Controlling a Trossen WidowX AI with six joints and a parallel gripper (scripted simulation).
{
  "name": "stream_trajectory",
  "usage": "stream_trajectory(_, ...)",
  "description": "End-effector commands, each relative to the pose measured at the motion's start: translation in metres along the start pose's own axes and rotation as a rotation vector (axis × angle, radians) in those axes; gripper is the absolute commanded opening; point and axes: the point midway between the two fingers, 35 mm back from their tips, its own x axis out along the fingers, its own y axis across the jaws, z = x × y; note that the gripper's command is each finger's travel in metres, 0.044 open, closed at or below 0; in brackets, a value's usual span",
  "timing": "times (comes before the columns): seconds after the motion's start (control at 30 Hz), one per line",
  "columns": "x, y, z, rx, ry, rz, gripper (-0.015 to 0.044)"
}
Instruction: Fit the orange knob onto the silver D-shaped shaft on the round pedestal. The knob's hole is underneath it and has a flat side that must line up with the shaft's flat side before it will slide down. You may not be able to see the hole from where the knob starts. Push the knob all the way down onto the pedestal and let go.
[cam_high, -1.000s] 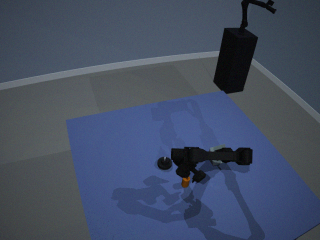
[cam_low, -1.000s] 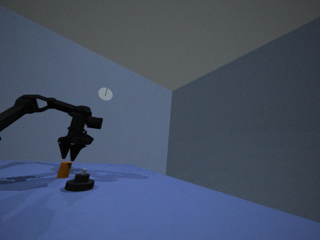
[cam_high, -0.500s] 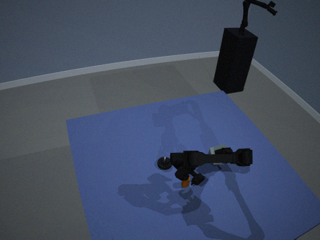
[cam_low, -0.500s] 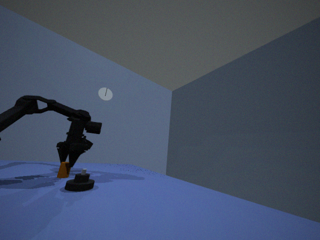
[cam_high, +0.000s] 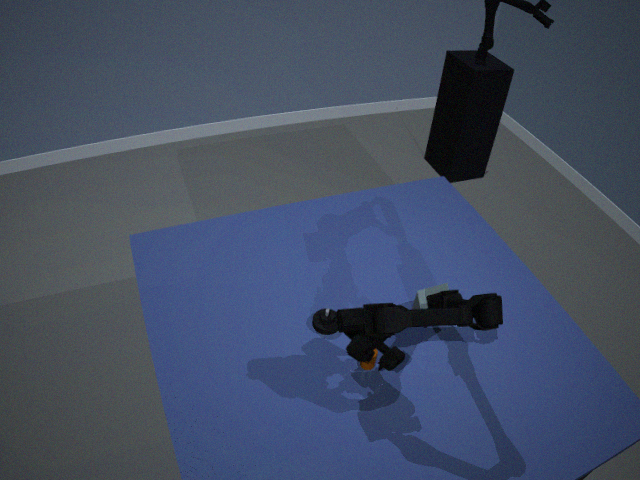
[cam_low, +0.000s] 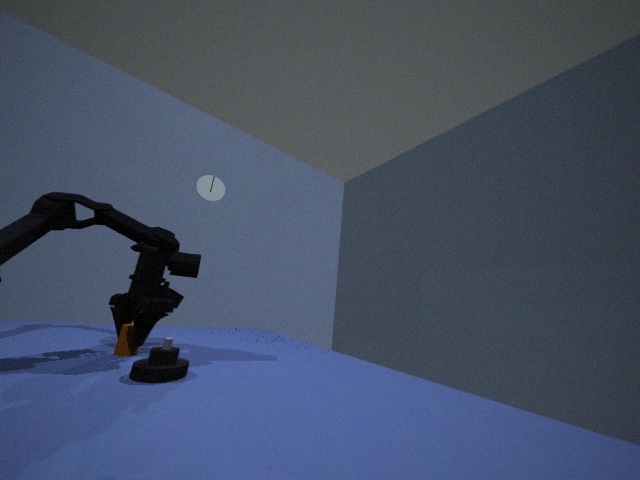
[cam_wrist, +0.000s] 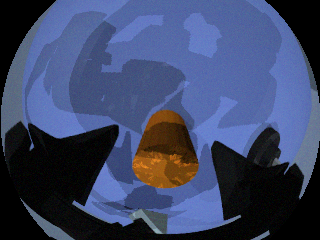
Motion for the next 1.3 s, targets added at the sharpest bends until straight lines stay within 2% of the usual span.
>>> stream_trajectory(0.0, 0.007, 0.001, -0.001, 0.005, -0.002, 0.004, 0.044)
stream_trajectory(0.2, 0.014, 0.001, -0.001, 0.005, -0.002, 0.005, 0.044)
stream_trajectory(0.57, 0.014, 0.001, -0.001, 0.005, -0.002, 0.005, 0.0151)
stream_trajectory(0.73, 0.014, 0.001, -0.001, 0.005, -0.002, 0.005, 0.0118)
stream_trajectory(0.9, 0.0, -0.001, 0.001, 0.006, -0.008, -0.003, 0.0)
stream_trajectory(1.27, -0.065, -0.005, 0.005, 0.01, -0.035, -0.033, 0.0)
